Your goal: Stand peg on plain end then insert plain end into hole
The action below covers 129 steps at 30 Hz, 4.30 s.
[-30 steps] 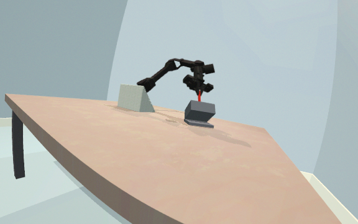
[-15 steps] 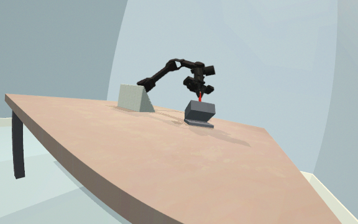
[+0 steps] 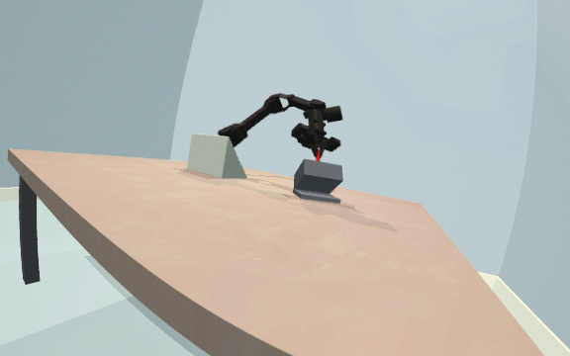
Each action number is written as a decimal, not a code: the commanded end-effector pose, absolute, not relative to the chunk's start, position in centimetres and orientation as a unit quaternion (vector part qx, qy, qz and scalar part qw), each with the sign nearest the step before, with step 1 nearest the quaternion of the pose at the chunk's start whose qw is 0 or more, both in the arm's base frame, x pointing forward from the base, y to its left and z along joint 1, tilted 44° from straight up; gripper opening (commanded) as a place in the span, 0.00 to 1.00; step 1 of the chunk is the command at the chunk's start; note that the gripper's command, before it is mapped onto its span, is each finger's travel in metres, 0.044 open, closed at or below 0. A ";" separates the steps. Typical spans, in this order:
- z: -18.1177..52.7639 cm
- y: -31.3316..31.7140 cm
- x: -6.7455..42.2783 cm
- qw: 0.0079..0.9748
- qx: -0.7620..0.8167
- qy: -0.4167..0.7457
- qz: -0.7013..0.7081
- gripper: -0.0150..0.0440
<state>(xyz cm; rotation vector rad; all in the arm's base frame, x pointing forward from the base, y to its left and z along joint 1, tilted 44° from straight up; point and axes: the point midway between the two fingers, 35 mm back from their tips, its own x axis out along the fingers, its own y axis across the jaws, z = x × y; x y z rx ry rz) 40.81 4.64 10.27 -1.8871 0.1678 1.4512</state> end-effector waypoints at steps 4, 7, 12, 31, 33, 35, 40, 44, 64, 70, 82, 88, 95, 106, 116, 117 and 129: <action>10.3 4.6 40.8 0.369 -0.735 0.065 0.565 0.25; 10.3 4.6 40.8 0.369 -0.735 0.065 0.565 0.25; 10.3 4.6 40.7 0.369 -0.735 0.065 0.565 0.25; 9.8 4.7 40.4 0.369 -0.735 0.065 0.565 0.25; 9.7 4.7 40.5 0.369 -0.735 0.065 0.565 0.25; 9.6 4.7 40.5 0.369 -0.735 0.065 0.565 0.25; 9.4 4.8 40.6 0.369 -0.735 0.065 0.565 0.25; 9.2 4.8 40.7 0.369 -0.735 0.065 0.565 0.25; 8.2 5.2 41.1 0.369 -0.735 0.065 0.565 0.25; 7.9 5.3 41.3 0.369 -0.735 0.065 0.565 0.25; 7.3 5.5 41.5 0.369 -0.735 0.065 0.565 0.25; 7.1 5.6 41.6 0.369 -0.735 0.065 0.565 0.25; 6.9 5.7 41.6 0.369 -0.735 0.065 0.565 0.25; 7.1 5.7 41.6 0.369 -0.736 0.062 0.564 0.34; 7.1 5.7 41.6 0.369 -0.736 0.062 0.564 0.79; 7.1 5.6 41.6 0.369 -0.736 0.062 0.564 0.83; 9.5 4.7 41.0 0.368 -0.735 0.064 0.566 1.00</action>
